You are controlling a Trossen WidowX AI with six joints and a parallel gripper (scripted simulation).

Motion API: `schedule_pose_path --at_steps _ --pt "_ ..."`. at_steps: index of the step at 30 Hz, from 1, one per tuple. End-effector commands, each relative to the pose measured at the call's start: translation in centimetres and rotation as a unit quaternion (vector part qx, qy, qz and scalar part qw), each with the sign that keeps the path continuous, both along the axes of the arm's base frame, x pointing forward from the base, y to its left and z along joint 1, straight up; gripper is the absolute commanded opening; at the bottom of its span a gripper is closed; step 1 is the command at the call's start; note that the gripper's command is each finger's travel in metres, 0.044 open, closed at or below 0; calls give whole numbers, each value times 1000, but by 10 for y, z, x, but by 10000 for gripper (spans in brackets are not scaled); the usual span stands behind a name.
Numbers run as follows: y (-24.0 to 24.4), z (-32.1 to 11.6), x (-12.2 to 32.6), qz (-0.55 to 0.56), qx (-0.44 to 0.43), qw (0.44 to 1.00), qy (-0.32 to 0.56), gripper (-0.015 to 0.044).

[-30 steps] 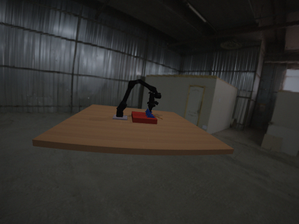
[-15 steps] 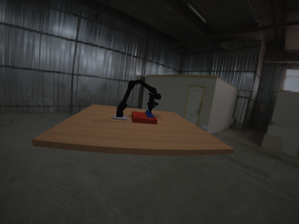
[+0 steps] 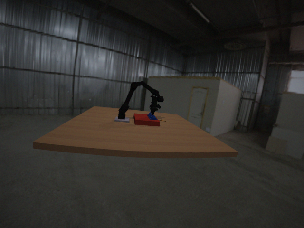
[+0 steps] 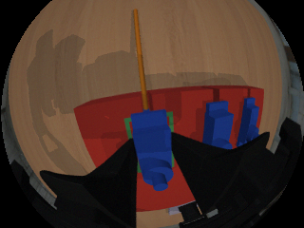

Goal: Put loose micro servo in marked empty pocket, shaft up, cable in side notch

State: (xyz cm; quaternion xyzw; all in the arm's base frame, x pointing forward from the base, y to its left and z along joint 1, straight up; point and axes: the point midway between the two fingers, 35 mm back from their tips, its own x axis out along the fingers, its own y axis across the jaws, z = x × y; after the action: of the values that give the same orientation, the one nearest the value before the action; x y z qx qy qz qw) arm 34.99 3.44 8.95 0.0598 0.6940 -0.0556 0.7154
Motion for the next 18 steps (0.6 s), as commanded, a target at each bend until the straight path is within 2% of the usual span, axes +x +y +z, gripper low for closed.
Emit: schedule_pose_path --at_steps 1,5,12,18 --pt "0 -4 0 2 -1 1000 0 0" --pt "0 -7 0 2 -1 1000 0 0" --pt "0 -4 0 2 -1 1000 0 184" --pt "0 14 0 2 -1 1000 0 187"
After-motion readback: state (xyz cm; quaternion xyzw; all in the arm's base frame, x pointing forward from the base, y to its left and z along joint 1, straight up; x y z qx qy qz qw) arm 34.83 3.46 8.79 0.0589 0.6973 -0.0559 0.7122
